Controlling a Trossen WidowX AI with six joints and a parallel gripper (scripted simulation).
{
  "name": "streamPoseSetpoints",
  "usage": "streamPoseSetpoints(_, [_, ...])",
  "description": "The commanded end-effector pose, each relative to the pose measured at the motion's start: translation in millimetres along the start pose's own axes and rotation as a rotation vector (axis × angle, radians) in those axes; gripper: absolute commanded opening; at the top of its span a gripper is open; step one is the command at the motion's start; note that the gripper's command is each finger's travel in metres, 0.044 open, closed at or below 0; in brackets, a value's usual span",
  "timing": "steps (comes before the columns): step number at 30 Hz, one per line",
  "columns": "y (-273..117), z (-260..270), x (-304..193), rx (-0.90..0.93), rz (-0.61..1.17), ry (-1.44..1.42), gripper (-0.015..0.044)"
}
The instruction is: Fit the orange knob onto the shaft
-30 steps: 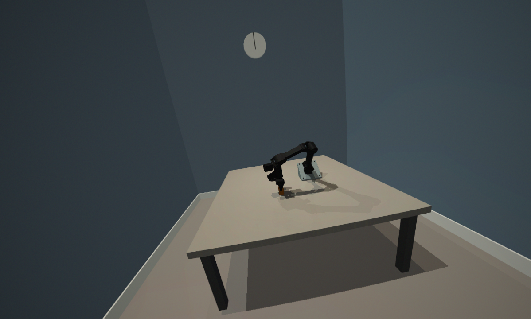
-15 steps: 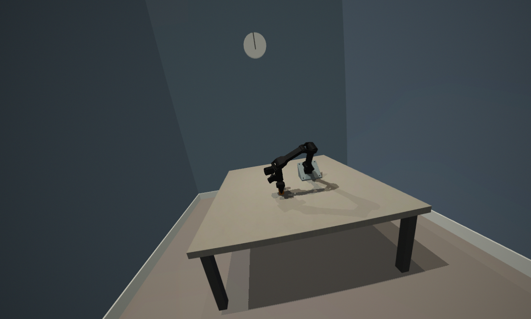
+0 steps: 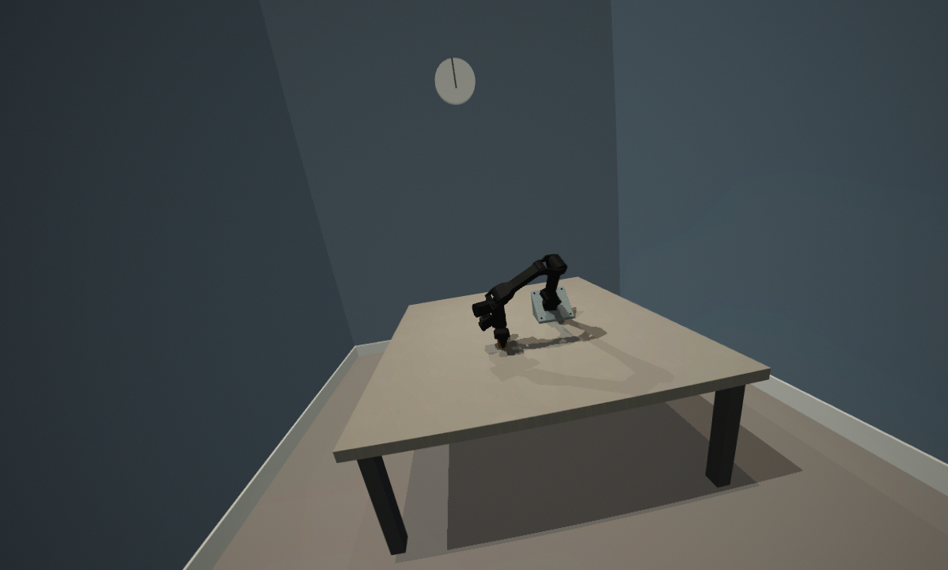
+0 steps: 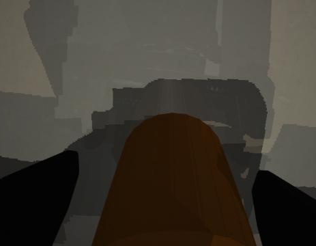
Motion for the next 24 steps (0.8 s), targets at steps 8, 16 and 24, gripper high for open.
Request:
streamPoseSetpoints(8, [1.1,-1.3,0.1,-0.006,-0.002,0.004,0.0144])
streamPoseSetpoints(16, [-18.3,-3.9,5.3,-0.013,-0.004,0.014,0.0])
streamPoseSetpoints(24, [-65.4,-10.0,11.5,-0.022,-0.008,0.04,0.0])
Point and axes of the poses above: the point midway between the two fingers, 35 mm back from their tips, its own y axis out along the fingers, its own z axis across the jaws, x = y × z, the point moved 3 cm from there along -y, back along the fingers, and after that the axes turned 7 degrees about y, right-handed, at the moved point
